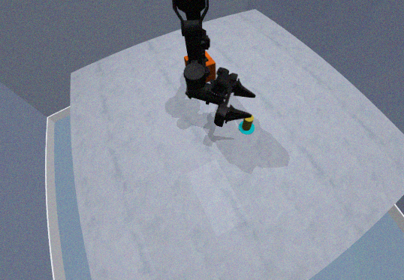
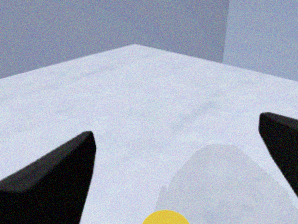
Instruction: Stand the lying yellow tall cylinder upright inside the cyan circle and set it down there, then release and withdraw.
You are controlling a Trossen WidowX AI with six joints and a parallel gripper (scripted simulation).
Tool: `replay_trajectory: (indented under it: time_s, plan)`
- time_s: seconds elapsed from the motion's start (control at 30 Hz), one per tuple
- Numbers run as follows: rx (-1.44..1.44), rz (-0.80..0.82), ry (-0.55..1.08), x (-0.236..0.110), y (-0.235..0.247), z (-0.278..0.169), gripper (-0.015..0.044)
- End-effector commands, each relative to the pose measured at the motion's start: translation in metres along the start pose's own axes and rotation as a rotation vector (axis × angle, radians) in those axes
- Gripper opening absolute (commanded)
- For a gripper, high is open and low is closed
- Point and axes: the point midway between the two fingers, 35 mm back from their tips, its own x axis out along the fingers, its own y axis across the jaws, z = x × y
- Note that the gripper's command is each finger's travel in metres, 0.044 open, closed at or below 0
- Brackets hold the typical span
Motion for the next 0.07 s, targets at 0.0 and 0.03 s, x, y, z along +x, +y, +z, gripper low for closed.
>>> replay_trajectory:
  time_s: [0.0, 0.03]
  plan:
    - [0.029, -0.013, 0.009, 0.0017, -0.0021, 0.003, 0.04]
    - [0.046, -0.025, 0.025, 0.0061, -0.0082, 0.0003, 0.04]
